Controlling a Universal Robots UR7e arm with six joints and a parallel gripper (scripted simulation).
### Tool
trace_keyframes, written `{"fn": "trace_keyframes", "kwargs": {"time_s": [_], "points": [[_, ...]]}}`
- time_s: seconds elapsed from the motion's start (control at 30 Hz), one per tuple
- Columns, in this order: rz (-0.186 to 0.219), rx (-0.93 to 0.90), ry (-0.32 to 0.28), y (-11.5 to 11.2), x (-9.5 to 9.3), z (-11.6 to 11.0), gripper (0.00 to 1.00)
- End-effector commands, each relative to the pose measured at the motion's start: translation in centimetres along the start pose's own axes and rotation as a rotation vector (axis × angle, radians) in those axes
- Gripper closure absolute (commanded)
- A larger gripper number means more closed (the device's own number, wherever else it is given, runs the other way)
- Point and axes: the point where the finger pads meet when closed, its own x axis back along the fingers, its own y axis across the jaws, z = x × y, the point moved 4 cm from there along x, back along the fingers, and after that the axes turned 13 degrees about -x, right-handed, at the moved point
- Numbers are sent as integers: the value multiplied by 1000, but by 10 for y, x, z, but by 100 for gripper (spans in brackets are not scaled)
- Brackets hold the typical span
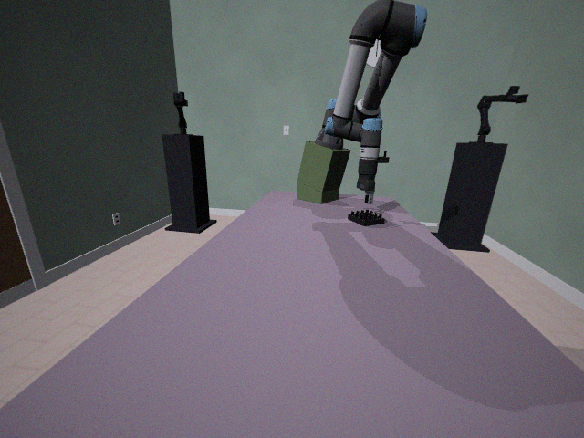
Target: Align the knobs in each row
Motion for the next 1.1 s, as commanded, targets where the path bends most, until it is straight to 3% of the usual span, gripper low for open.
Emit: {"fn": "trace_keyframes", "kwargs": {"time_s": [0.0,0.73,1.07], "points": [[0,0,0,0,1,0,54],[0,24,0,-1,1,0,54],[0,130,0,-3,2,1,54]]}}
